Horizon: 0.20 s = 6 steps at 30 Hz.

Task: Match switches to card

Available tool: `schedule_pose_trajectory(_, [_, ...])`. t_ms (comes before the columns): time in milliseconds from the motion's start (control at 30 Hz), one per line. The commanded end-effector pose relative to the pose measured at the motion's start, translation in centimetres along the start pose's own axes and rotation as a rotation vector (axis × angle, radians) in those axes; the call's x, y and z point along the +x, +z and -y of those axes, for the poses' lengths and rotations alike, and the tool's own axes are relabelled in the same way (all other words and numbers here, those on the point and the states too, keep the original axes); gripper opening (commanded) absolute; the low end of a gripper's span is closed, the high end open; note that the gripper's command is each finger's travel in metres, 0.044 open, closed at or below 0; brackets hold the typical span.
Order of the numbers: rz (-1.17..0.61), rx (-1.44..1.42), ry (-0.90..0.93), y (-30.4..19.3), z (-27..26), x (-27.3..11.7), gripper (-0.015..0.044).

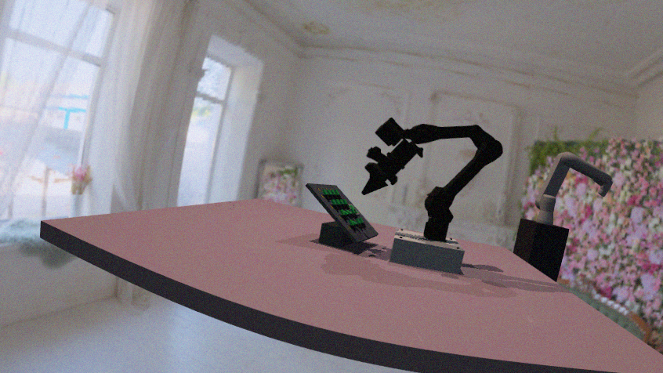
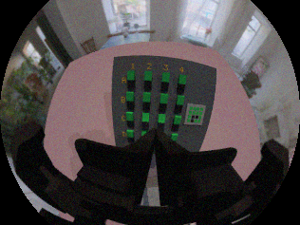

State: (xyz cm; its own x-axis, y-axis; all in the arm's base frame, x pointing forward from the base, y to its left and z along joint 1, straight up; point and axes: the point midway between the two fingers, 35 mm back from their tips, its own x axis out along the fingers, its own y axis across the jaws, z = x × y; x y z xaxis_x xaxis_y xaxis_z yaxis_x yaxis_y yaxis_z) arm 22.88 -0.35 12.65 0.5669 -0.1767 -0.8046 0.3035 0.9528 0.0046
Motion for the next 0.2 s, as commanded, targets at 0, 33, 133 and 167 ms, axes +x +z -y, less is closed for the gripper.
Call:
schedule_pose_trajectory(0, [0.003, -0.004, 0.005, 0.35, -0.14, -0.07, 0.0])
schedule_pose_trajectory(33, [0.003, -0.004, 0.005, 0.35, -0.14, -0.07, 0.0])
schedule_pose_trajectory(133, [0.003, -0.004, 0.005, 0.35, -0.14, -0.07, 0.0])
schedule_pose_trajectory(167, [0.003, -0.004, 0.005, 0.35, -0.14, -0.07, 0.0])
